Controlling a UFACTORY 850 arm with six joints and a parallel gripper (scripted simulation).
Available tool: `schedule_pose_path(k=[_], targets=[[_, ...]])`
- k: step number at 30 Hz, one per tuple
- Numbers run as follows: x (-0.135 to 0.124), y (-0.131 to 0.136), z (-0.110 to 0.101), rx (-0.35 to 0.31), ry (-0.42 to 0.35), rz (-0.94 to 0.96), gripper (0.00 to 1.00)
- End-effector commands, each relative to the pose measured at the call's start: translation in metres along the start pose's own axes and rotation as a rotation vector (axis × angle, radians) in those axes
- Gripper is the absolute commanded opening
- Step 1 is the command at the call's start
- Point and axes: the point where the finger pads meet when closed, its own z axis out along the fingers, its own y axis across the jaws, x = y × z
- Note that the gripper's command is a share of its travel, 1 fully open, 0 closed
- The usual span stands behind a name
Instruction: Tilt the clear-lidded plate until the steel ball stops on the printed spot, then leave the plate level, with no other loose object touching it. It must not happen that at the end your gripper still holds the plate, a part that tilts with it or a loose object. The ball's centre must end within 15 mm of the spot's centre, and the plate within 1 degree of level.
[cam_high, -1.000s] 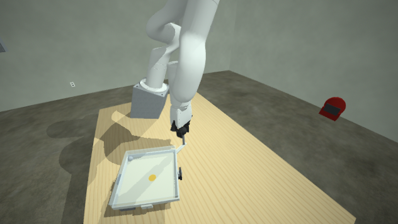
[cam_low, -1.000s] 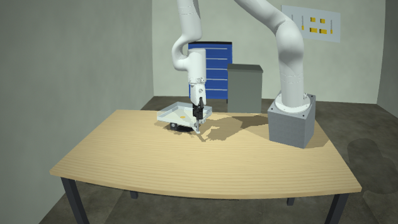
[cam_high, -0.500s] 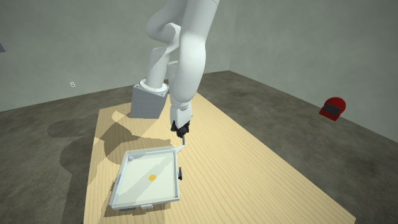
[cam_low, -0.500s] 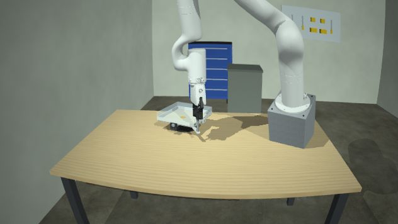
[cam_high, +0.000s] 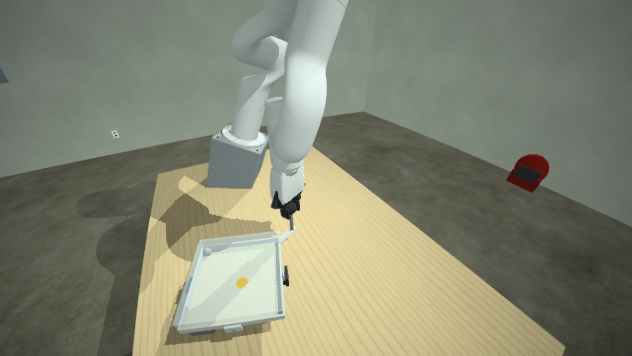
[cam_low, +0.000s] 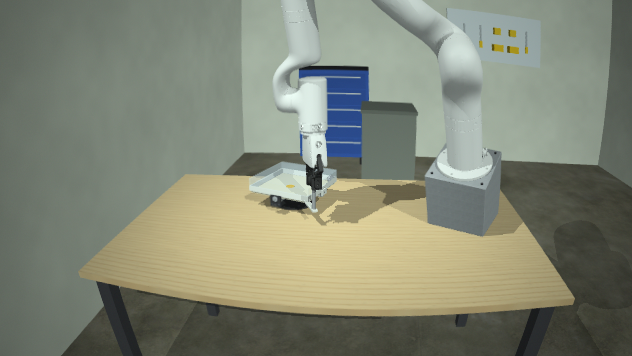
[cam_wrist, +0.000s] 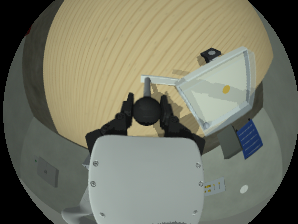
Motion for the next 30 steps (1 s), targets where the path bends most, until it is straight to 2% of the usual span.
schedule_pose_path(k=[1, 10, 30], targets=[[0.0007, 0.0003, -0.0004, 0.000, 0.001, 0.000, 0.00], [0.0071, 0.0004, -0.0007, 0.000, 0.001, 0.000, 0.00], [0.0030, 0.0003, -0.0005, 0.000, 0.001, 0.000, 0.00]])
